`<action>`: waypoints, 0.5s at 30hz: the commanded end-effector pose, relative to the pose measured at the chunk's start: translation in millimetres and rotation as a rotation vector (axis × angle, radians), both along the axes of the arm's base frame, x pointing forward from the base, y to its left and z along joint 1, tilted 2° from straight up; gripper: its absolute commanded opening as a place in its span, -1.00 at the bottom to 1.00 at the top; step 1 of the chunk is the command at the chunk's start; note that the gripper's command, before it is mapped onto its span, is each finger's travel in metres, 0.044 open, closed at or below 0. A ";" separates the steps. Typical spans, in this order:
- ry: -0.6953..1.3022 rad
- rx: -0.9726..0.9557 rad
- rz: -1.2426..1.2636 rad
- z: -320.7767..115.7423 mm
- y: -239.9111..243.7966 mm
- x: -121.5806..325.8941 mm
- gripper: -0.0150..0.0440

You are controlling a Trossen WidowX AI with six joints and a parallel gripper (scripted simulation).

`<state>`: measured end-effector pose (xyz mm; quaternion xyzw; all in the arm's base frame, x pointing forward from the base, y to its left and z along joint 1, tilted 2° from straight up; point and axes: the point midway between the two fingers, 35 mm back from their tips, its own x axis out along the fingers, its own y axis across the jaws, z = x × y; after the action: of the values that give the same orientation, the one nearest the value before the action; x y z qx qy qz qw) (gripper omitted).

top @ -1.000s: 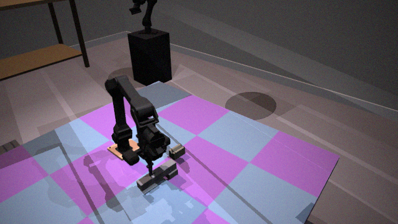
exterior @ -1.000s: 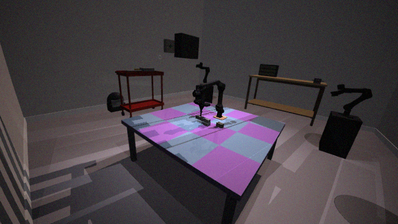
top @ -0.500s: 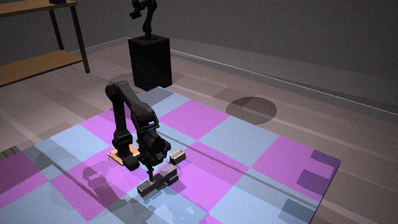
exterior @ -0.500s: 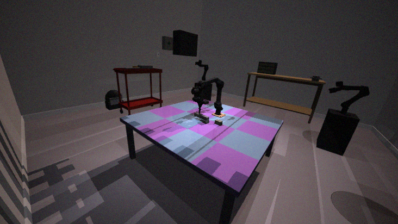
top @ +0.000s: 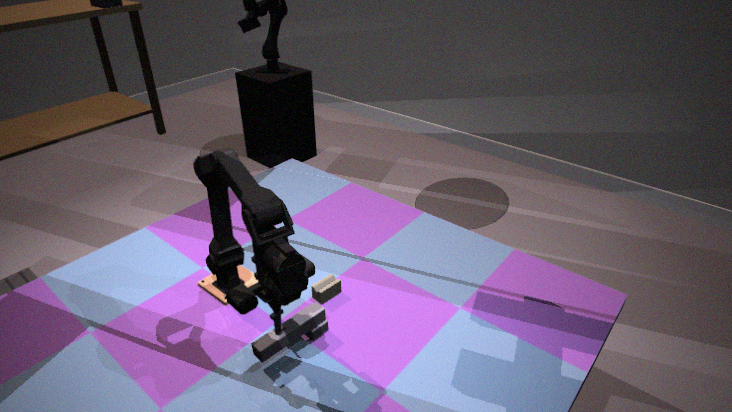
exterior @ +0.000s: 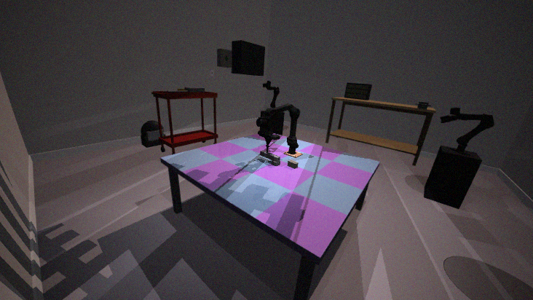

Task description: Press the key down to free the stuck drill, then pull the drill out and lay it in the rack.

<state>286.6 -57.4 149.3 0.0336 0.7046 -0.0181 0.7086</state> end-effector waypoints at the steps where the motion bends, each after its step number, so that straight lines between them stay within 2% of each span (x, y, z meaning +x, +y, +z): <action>1: 0.000 0.011 0.004 -2.5 1.4 0.2 -0.49; 15: 0.000 0.010 0.004 -10.1 -1.2 0.6 -0.49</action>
<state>289.7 -57.9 147.3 0.0353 0.6970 -0.0146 0.7161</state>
